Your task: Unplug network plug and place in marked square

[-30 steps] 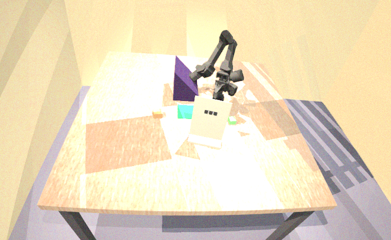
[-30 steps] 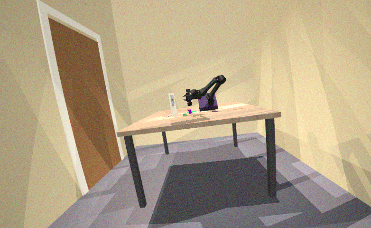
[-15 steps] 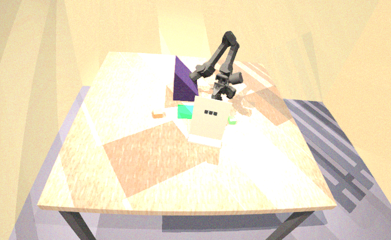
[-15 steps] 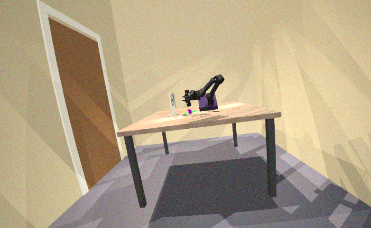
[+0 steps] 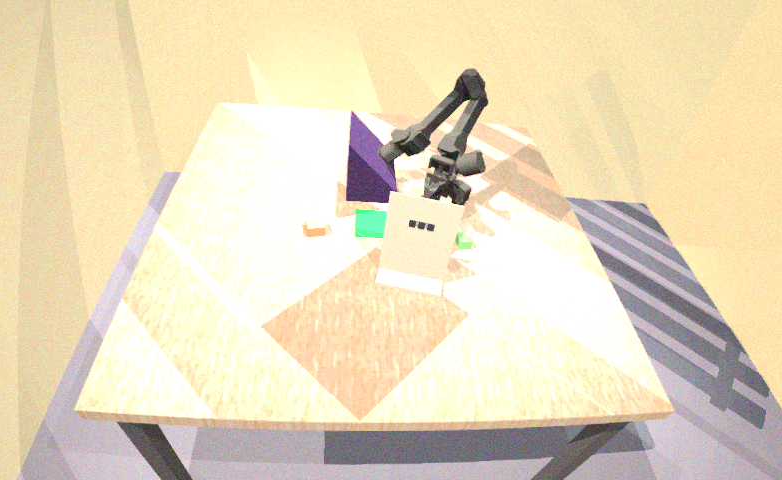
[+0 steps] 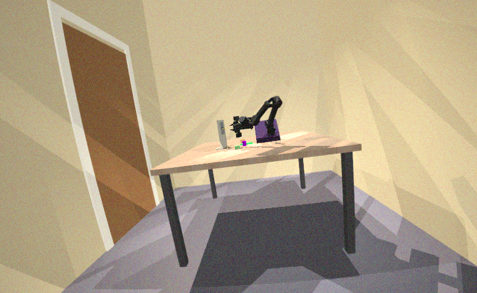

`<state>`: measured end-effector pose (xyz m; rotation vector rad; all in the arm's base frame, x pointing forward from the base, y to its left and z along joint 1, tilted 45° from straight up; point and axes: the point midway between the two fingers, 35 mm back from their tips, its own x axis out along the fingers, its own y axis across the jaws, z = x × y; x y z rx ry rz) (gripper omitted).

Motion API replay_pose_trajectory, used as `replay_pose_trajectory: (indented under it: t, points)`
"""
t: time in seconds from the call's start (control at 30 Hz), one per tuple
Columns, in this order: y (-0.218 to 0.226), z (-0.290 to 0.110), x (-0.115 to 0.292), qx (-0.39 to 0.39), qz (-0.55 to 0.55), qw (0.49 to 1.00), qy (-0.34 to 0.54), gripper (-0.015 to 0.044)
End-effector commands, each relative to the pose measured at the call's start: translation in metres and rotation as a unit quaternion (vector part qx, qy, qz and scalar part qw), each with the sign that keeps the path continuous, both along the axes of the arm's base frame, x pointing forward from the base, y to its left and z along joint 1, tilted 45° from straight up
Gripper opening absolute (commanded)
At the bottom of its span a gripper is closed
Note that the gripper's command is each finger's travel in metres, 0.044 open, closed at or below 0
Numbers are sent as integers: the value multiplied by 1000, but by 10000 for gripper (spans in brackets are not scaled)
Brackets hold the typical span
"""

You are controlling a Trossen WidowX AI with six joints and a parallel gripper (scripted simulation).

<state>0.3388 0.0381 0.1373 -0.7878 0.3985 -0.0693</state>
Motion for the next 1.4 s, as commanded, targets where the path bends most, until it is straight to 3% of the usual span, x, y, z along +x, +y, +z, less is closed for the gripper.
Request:
replay_pose_trajectory:
  t: [0.0, 1.37]
  points:
    - [0, 2, 7, 1, 1, 1000, -4, 156]
    - [-1, -5, 59, 0, 1, 1000, -5, 156]
